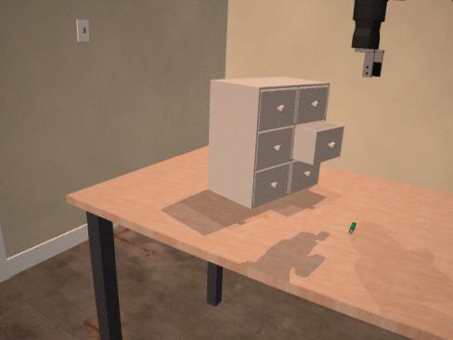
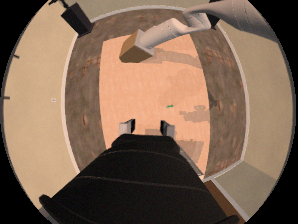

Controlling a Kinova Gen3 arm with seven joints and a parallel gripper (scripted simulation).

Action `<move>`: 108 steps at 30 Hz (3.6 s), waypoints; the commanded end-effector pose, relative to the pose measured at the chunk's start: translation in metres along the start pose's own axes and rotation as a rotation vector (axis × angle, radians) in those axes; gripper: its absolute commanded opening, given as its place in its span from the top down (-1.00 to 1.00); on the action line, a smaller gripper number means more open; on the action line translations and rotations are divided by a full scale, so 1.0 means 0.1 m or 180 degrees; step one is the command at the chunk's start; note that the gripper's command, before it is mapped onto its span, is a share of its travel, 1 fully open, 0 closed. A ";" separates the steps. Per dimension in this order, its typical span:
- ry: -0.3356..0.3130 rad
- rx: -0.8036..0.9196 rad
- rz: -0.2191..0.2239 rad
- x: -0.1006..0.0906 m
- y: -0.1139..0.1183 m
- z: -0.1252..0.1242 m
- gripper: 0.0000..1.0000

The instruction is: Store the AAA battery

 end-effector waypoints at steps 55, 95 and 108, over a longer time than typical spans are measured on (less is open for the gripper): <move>0.0003 -0.1905 -0.0059 0.19 0.00 0.20 -1.00; 0.0014 -0.3951 -0.0119 0.41 0.00 0.42 -1.00; 0.0018 -0.4713 -0.0141 0.49 0.00 0.50 -1.00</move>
Point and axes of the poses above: the point where the finger pads meet when closed, its own x axis out along the fingers, its own y axis across the jaws, z = x × y, the point moved 2 cm from there along -x, back along the fingers, and after that the axes turned 5 degrees about x, right-handed, at the moved point
